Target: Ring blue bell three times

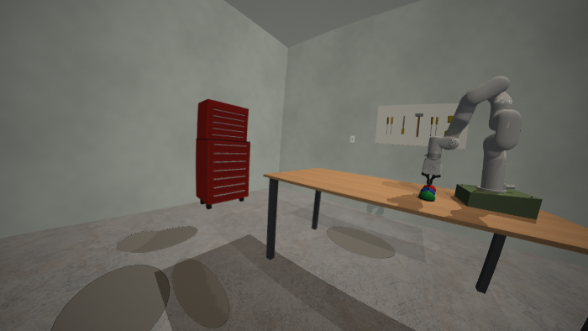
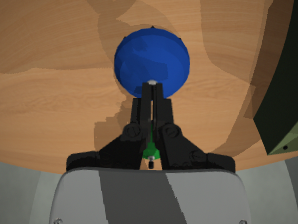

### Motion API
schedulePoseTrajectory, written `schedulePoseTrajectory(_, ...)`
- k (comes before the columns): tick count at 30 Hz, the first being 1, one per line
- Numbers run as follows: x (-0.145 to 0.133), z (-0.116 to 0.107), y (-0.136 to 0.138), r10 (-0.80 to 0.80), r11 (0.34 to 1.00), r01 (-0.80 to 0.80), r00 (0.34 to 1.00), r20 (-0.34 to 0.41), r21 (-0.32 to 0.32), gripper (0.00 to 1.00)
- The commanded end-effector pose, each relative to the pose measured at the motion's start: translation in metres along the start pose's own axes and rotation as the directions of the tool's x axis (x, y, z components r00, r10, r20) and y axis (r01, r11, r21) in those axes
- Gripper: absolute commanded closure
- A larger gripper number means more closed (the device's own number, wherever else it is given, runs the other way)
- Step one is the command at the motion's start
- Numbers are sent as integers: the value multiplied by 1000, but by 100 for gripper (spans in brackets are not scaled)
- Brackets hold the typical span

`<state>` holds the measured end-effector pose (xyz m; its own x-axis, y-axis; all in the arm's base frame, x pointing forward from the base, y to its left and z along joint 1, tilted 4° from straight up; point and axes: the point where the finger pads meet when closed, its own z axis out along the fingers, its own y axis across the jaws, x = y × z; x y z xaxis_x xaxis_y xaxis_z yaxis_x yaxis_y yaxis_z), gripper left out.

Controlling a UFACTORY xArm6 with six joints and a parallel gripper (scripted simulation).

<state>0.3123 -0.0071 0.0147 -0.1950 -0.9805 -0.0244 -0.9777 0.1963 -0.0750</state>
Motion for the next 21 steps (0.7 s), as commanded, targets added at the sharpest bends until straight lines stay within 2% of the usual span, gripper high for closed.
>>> schedulePoseTrajectory(1,0,1,1,0,1000,0,1000,-1,-4,100)
schedulePoseTrajectory(9,0,-3,1,0,1000,0,1000,-1,-4,100)
schedulePoseTrajectory(21,0,-23,1,0,1000,0,1000,-1,-4,100)
